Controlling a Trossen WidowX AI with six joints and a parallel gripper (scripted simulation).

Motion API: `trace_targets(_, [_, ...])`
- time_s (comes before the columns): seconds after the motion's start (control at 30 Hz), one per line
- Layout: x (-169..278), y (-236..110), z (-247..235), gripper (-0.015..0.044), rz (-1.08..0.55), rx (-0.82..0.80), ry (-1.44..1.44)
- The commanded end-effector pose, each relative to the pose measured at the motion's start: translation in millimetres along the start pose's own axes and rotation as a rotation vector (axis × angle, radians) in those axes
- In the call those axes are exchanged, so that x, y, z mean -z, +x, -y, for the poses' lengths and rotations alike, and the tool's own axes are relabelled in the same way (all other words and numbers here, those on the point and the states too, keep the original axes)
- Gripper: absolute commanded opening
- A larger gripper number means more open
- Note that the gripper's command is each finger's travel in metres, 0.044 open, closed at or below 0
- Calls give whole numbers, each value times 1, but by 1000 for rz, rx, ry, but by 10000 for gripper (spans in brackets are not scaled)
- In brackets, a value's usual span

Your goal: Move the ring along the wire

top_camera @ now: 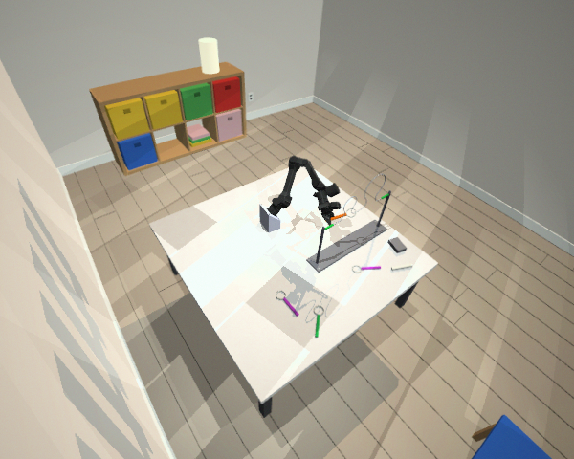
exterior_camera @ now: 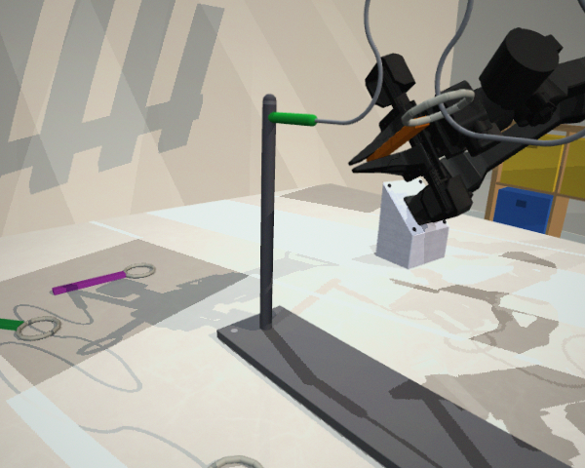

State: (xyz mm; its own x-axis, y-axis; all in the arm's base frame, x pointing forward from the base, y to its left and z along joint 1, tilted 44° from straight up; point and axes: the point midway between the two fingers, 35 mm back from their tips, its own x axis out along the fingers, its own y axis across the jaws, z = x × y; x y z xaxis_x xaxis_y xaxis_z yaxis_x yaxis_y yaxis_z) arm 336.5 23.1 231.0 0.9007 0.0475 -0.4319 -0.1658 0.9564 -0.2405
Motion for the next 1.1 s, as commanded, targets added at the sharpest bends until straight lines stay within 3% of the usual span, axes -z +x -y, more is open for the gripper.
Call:
trace_targets(0.0, [-4,-3,15,-150,-4,53,-79])
trace_targets(1.07, [-40,-36,102,-150,-80,386,-657])
